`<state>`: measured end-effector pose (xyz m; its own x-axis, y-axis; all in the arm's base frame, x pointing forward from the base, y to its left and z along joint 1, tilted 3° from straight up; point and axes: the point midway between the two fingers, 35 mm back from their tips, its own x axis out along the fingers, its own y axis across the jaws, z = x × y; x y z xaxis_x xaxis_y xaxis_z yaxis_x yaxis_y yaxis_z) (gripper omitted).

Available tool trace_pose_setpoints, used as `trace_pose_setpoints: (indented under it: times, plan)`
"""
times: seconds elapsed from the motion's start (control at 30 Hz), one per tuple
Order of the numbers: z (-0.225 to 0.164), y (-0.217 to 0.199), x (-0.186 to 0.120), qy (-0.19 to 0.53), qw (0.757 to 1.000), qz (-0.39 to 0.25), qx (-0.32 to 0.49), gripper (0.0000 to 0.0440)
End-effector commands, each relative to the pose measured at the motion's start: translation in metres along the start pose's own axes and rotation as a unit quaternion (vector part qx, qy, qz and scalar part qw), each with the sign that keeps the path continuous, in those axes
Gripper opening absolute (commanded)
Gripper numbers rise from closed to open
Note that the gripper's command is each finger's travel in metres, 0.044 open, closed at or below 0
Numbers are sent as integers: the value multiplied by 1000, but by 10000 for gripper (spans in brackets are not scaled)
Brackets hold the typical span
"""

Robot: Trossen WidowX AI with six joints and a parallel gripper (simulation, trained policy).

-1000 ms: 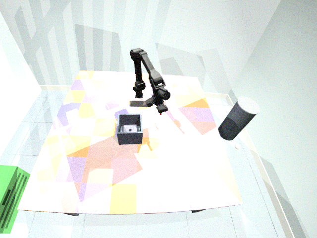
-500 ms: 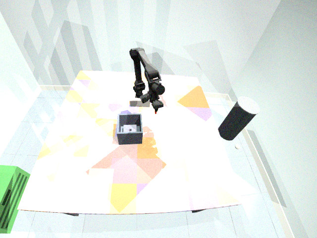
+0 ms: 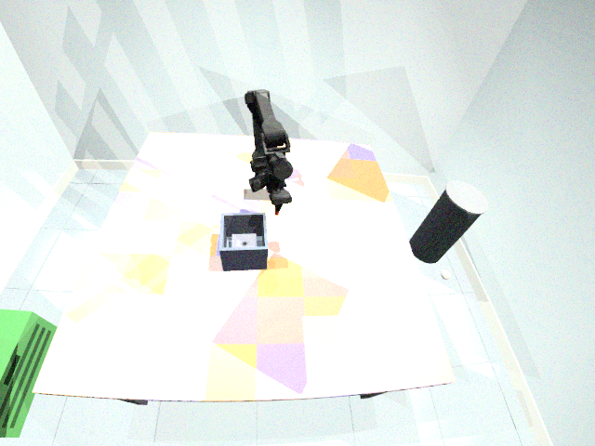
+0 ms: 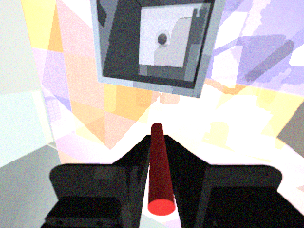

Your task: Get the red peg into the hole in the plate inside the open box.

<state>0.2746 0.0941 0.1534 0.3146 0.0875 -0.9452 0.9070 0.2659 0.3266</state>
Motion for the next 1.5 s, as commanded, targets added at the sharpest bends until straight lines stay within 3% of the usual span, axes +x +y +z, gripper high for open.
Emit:
trace_pose_setpoints:
  times: [0.0,0.9,1.47]
  plan:
    - [12,0,1,-11,1000,-8,2,0]
    - [77,-1,19,-30,997,-65,14,0]
    - [103,-3,53,-23,996,-89,12,0]
